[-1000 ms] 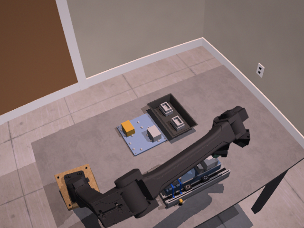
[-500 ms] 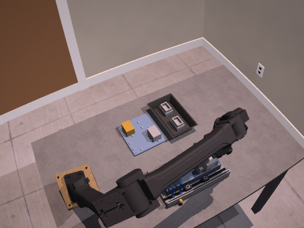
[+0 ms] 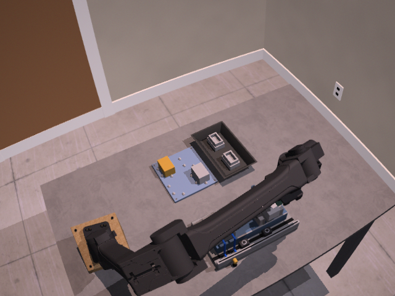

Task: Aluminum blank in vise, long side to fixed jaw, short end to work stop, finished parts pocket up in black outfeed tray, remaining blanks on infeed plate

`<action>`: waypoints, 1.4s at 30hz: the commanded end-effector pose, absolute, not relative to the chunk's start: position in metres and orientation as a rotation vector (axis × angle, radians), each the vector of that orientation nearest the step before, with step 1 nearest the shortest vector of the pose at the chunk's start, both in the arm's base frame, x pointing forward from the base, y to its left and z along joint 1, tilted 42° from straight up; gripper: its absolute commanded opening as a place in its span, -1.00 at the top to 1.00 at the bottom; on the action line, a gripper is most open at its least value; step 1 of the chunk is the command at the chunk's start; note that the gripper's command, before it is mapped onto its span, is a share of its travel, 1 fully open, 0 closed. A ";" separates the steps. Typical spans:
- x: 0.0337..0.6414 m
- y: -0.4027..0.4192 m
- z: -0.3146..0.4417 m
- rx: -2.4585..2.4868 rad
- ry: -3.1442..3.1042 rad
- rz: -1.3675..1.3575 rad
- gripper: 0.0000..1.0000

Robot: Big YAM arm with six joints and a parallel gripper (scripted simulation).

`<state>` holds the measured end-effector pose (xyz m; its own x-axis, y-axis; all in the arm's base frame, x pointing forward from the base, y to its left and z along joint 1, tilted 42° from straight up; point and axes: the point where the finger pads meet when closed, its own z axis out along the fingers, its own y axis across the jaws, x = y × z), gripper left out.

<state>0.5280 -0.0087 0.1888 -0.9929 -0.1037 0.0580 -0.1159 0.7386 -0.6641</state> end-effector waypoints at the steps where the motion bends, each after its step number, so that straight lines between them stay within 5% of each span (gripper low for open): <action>1: 0.532 -0.012 0.201 0.170 -2.951 1.112 1.00; 42: 0.530 -0.031 0.179 0.168 -2.933 1.113 1.00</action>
